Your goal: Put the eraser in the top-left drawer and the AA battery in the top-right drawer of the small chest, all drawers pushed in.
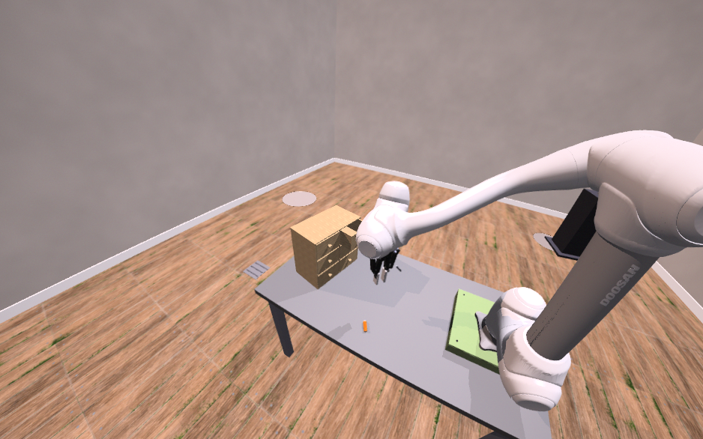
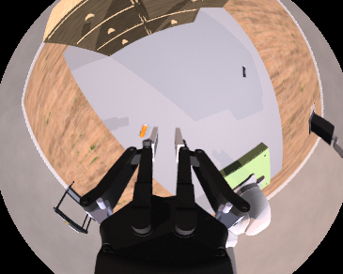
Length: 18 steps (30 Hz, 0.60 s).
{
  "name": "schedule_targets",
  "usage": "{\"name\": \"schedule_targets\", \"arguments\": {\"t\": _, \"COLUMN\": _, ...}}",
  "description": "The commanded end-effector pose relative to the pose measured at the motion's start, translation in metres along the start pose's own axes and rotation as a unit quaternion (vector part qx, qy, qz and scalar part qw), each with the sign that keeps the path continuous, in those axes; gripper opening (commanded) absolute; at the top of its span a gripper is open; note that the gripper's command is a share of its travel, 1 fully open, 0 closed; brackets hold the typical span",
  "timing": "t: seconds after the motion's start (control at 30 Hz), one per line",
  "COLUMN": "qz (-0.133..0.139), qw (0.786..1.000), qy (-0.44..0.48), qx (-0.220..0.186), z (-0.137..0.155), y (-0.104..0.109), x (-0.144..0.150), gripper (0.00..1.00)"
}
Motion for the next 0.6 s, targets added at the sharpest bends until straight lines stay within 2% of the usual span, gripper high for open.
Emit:
{"name": "schedule_targets", "arguments": {"t": 0.0, "qz": 0.005, "qw": 0.998, "qy": -0.062, "qx": 0.007, "z": 0.017, "y": -0.040, "x": -0.032, "gripper": 0.20}}
{"name": "schedule_targets", "arguments": {"t": 0.03, "qz": 0.004, "qw": 0.996, "qy": -0.092, "qx": 0.007, "z": 0.028, "y": -0.060, "x": -0.045, "gripper": 0.20}}
{"name": "schedule_targets", "arguments": {"t": 0.07, "qz": 0.004, "qw": 0.996, "qy": -0.092, "qx": 0.007, "z": 0.028, "y": -0.060, "x": -0.045, "gripper": 0.20}}
{"name": "schedule_targets", "arguments": {"t": 0.1, "qz": 0.004, "qw": 0.993, "qy": -0.118, "qx": 0.007, "z": 0.038, "y": -0.078, "x": -0.056, "gripper": 0.20}}
{"name": "schedule_targets", "arguments": {"t": 0.13, "qz": 0.004, "qw": 0.993, "qy": -0.118, "qx": 0.007, "z": 0.038, "y": -0.078, "x": -0.056, "gripper": 0.20}}
{"name": "schedule_targets", "arguments": {"t": 0.2, "qz": 0.004, "qw": 0.987, "qy": -0.158, "qx": 0.007, "z": 0.056, "y": -0.104, "x": -0.072, "gripper": 0.20}}
{"name": "schedule_targets", "arguments": {"t": 0.23, "qz": 0.004, "qw": 0.987, "qy": -0.158, "qx": 0.007, "z": 0.056, "y": -0.104, "x": -0.072, "gripper": 0.20}}
{"name": "schedule_targets", "arguments": {"t": 0.3, "qz": 0.004, "qw": 0.984, "qy": -0.180, "qx": 0.007, "z": 0.066, "y": -0.119, "x": -0.080, "gripper": 0.20}}
{"name": "schedule_targets", "arguments": {"t": 0.57, "qz": 0.004, "qw": 0.982, "qy": -0.188, "qx": 0.008, "z": 0.070, "y": -0.124, "x": -0.082, "gripper": 0.17}}
Point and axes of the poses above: the point where the finger pads meet when closed, its own y axis back along the fingers, its own x axis across the jaws, z = x × y, the point moved 9 cm from there along y, back along the fingers
